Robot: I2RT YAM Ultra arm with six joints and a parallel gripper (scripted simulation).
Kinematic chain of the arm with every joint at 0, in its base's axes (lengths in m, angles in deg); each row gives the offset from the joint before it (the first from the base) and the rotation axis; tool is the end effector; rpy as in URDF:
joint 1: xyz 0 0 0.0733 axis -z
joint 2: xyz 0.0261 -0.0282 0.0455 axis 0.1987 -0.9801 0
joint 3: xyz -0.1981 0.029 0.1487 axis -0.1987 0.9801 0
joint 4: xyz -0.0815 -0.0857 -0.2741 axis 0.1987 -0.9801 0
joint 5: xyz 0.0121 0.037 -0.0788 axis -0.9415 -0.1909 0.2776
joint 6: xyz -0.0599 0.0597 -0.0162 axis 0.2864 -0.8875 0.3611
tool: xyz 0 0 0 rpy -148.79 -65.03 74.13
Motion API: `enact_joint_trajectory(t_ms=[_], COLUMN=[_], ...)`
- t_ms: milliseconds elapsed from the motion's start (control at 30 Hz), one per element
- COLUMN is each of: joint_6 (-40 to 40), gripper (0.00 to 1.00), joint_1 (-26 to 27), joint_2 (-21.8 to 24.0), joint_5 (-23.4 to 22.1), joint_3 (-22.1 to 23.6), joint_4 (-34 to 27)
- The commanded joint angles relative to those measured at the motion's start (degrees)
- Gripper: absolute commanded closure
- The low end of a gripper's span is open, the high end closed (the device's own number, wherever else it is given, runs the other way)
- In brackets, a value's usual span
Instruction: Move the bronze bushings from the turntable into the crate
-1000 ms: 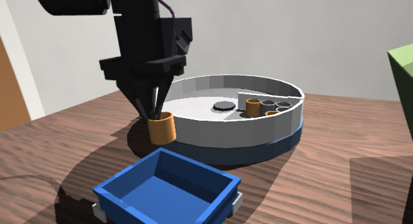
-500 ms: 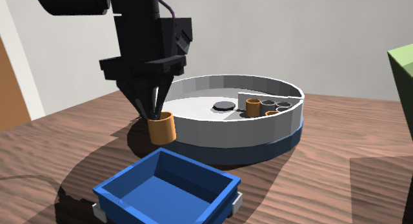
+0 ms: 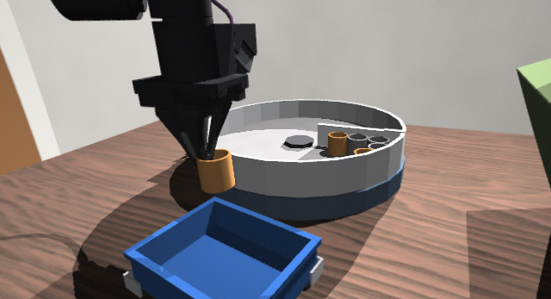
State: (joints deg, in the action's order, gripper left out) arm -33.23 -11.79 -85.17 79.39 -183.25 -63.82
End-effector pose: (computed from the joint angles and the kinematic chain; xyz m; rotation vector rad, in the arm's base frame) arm 0.4486 0.1774 0.1239 2.1393 1.8577 0.3377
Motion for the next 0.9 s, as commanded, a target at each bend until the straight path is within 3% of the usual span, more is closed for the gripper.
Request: enact_joint_trajectory(t_ms=[0, 300, 733, 867], joint_6=[-0.50, -0.52, 0.74, 0.82], gripper=[1.00, 1.00, 1.00, 1.00], joint_1=[-0.99, -0.99, 0.85, 0.80], joint_2=[2.06, 1.69, -8.00, -6.52], joint_5=[1.21, 1.20, 1.02, 1.00], joint_3=[0.71, 1.21, 1.13, 0.66], joint_4=[-0.55, 1.07, 10.06, 10.77])
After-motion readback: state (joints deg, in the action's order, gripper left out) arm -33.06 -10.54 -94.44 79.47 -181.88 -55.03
